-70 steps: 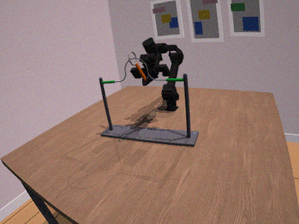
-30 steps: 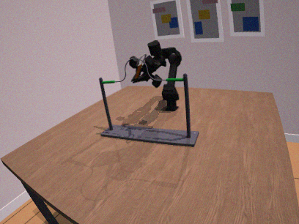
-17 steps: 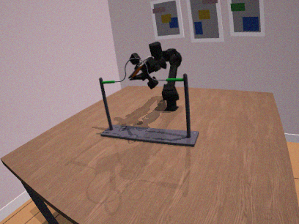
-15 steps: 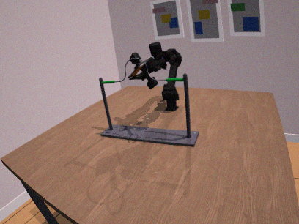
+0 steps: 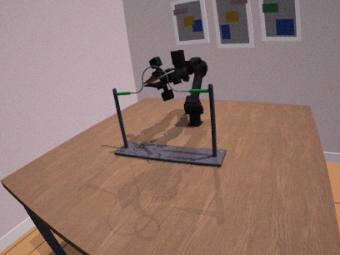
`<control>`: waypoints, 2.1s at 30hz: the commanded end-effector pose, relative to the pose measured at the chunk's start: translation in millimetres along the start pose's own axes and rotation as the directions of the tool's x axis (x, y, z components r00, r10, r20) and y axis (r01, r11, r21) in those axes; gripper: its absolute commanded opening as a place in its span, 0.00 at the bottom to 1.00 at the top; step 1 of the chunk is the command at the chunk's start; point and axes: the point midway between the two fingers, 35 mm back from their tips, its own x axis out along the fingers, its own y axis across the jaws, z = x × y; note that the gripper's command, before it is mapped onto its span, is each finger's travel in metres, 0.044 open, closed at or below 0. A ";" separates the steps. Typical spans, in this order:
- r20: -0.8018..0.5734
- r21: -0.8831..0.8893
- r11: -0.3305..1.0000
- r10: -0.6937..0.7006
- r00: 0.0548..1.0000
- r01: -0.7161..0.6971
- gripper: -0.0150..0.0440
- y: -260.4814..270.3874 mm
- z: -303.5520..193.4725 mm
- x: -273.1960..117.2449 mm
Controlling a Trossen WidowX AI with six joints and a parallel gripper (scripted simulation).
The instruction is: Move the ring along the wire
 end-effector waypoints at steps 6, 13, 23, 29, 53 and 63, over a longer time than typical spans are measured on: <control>0.013 -0.112 0.991 -0.073 0.997 0.074 0.00 -4.9 -1.7 0.4; 0.023 -0.154 0.983 -0.100 0.995 0.103 0.00 -3.1 -2.8 0.8; 0.015 -0.115 0.991 -0.075 0.997 0.076 0.00 11.7 -6.3 1.3; 0.004 -0.050 0.998 -0.033 0.999 0.033 0.00 25.8 -7.9 0.6; 0.019 0.394 0.887 0.252 0.967 -0.239 0.00 106.4 6.2 -15.7; 0.106 0.541 0.778 0.314 0.944 -0.319 0.00 133.7 21.1 -19.6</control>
